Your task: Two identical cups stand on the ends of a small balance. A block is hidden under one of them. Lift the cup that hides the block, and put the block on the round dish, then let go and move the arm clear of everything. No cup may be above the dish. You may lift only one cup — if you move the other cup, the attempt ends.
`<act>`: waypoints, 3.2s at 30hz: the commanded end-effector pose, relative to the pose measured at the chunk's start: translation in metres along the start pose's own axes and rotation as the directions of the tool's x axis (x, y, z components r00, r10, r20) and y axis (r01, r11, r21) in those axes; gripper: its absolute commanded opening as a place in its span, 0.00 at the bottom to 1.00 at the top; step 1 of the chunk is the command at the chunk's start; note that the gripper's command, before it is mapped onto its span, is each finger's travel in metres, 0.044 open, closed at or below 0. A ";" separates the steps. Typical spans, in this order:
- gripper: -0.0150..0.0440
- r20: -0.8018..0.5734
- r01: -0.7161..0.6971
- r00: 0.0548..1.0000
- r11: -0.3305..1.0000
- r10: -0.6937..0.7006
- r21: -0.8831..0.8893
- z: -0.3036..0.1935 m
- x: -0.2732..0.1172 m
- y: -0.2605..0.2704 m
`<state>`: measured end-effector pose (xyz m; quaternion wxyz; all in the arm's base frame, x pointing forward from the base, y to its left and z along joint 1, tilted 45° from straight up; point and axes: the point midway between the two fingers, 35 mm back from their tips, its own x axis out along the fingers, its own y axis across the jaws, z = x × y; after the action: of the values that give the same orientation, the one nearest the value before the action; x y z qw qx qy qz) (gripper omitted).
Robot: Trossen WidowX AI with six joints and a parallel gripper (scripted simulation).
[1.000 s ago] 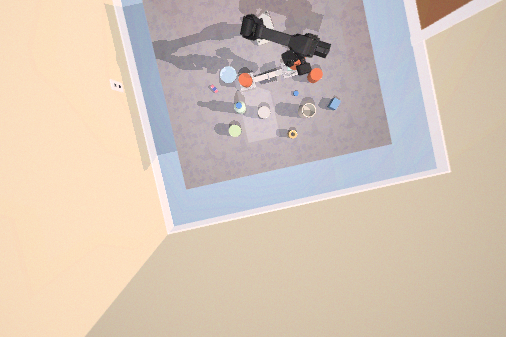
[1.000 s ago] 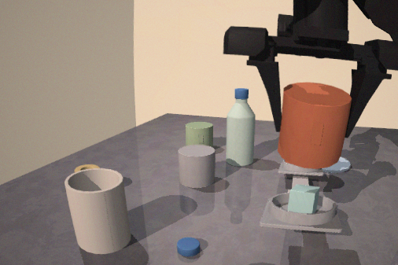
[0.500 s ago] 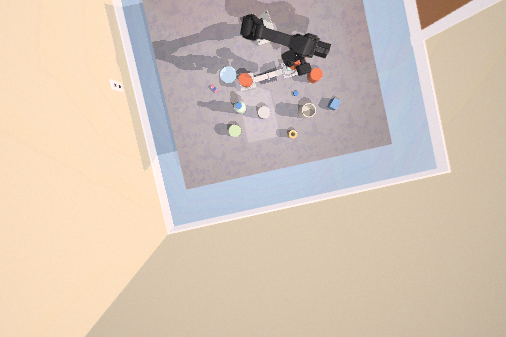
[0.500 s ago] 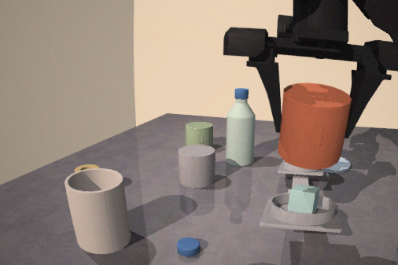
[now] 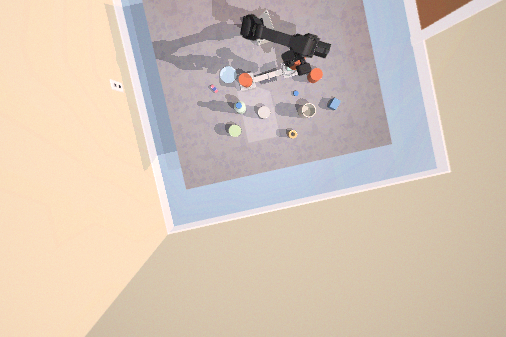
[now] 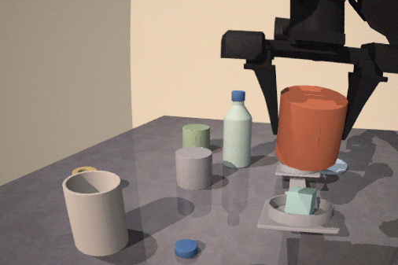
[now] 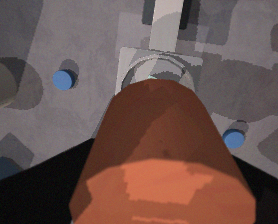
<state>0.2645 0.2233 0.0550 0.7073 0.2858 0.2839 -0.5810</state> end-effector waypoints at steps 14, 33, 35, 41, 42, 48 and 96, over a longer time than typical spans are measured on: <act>0.25 0.000 -0.001 1.000 1.000 0.001 -0.001 0.000 0.000 0.000; 0.25 0.004 0.023 1.000 0.999 -0.023 0.028 -0.072 0.048 -0.026; 0.25 0.006 0.028 1.000 0.999 -0.028 0.035 -0.087 0.061 -0.035; 0.25 0.013 0.040 0.999 0.998 -0.041 0.052 -0.117 0.090 -0.055; 0.25 0.013 0.040 0.999 0.998 -0.041 0.052 -0.117 0.090 -0.055; 0.25 0.013 0.040 0.999 0.998 -0.041 0.052 -0.117 0.095 -0.055; 1.00 0.013 0.040 0.999 0.998 -0.041 0.052 -0.117 0.090 -0.055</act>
<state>0.2186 0.2307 -0.1065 0.6925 0.2897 0.2697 -0.6031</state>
